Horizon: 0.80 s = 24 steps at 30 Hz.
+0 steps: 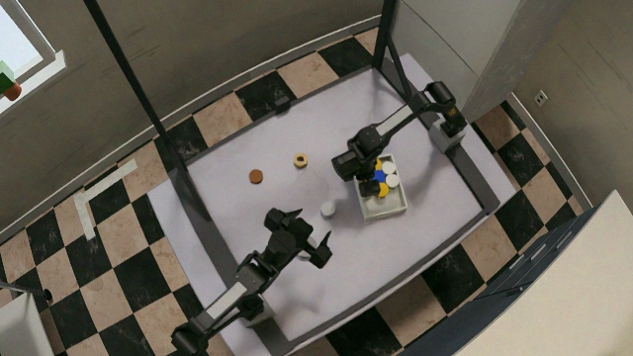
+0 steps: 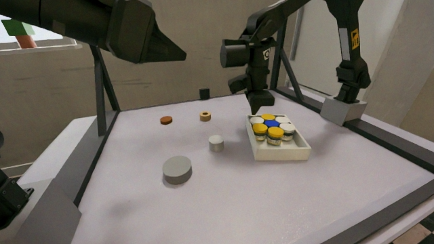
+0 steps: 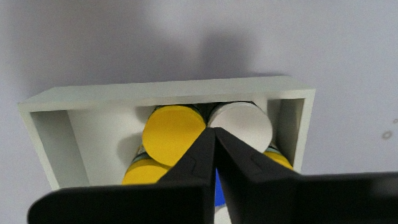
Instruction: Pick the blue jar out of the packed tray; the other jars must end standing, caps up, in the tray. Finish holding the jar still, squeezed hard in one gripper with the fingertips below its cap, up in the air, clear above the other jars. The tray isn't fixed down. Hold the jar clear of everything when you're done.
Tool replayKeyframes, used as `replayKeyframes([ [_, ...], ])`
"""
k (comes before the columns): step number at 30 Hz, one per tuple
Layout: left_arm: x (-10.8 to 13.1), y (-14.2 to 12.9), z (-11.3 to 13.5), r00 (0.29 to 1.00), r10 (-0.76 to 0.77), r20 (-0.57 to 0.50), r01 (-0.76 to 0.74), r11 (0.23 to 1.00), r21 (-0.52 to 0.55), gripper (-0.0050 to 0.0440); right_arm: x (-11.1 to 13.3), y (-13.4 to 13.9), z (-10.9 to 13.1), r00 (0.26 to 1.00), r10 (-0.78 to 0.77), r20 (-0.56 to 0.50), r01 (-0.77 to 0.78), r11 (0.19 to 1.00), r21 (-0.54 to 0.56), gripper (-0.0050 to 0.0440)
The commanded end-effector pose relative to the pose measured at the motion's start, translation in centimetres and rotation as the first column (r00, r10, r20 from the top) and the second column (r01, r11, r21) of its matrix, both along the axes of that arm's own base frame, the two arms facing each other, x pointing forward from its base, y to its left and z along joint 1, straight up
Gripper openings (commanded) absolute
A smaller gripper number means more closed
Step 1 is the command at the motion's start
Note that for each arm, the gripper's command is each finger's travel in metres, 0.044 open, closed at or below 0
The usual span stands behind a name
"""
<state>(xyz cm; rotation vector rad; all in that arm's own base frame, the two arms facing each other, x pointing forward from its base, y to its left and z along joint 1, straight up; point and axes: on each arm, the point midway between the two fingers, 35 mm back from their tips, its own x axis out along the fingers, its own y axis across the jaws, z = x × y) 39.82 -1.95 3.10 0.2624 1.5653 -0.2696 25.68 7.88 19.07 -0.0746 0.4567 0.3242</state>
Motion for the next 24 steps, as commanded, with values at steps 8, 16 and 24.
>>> replayKeyframes([
  [8,0.2,0.1,-1.9,1.000,-0.002,0.014,0.002,1.000,0.004,-0.0050,0.0,0.2,0.9,1.000,0.008,0.025,-0.008,1.000,0.006,0.0440],
  [16,0.2,0.1,-3.4,1.000,-0.002,0.013,0.002,1.000,0.004,-0.0050,0.0,0.2,0.9,1.000,0.008,0.025,-0.008,1.000,0.006,0.0440],
  [24,0.7,0.1,-2.7,0.999,0.000,0.038,0.000,1.000,0.001,0.0120,0.0,0.2,0.9,1.000,0.008,0.025,-0.008,1.000,0.006,0.0440],
])
